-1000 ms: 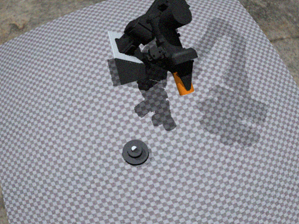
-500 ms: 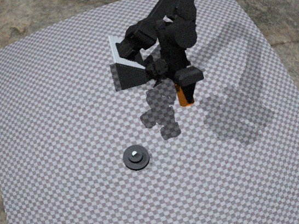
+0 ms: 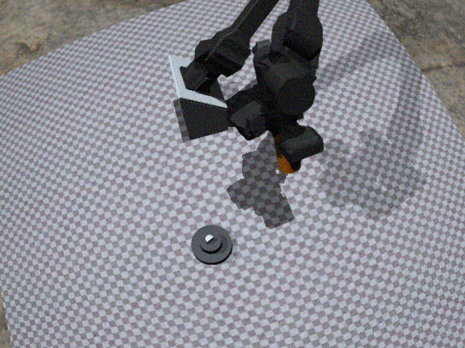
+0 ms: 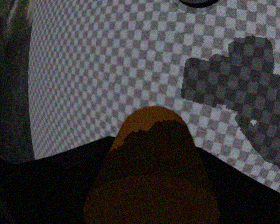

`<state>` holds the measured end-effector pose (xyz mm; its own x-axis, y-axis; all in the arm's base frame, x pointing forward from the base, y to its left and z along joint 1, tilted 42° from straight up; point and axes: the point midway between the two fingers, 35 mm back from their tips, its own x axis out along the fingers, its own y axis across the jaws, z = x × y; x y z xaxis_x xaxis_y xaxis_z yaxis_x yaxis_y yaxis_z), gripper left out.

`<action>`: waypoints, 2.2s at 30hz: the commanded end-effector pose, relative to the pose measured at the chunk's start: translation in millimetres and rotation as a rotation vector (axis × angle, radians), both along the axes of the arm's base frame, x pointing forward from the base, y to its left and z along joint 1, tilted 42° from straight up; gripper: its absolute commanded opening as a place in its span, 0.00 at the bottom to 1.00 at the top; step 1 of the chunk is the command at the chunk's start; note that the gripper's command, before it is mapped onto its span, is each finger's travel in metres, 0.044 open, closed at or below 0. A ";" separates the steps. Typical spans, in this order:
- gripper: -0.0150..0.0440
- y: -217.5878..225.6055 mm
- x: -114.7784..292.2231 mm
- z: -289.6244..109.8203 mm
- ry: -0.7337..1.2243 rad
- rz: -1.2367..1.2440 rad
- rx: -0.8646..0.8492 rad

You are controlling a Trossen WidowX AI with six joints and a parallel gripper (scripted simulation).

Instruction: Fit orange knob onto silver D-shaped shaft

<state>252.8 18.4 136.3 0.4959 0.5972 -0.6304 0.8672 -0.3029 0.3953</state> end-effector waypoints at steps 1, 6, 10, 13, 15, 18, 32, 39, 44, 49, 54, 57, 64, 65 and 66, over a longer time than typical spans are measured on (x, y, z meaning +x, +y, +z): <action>0.25 1.2 3.7 -1.2 0.033 0.036 -0.012; 0.25 6.1 7.0 -6.1 0.101 0.096 -0.017; 0.25 10.3 9.4 -10.3 0.155 0.146 -0.021; 0.25 13.6 11.1 -13.6 0.196 0.186 -0.024; 0.25 15.9 12.0 -15.8 0.223 0.212 -0.026; 0.25 19.3 13.3 -19.3 0.263 0.253 -0.028; 0.25 47.2 25.6 -54.4 0.311 0.306 -0.035; 0.25 68.9 32.0 -79.9 0.316 0.316 -0.035; 0.25 85.0 35.2 -97.5 0.320 0.324 -0.032; 0.25 101.5 37.1 -114.5 0.324 0.332 -0.027; 0.25 113.8 37.0 -124.7 0.326 0.337 -0.023; 0.25 115.0 34.8 -124.3 0.326 0.337 -0.023; 0.52 114.5 34.4 -124.0 0.328 0.344 -0.022; 0.57 114.5 34.4 -124.0 0.328 0.344 -0.022; 0.61 114.5 34.4 -124.0 0.328 0.344 -0.022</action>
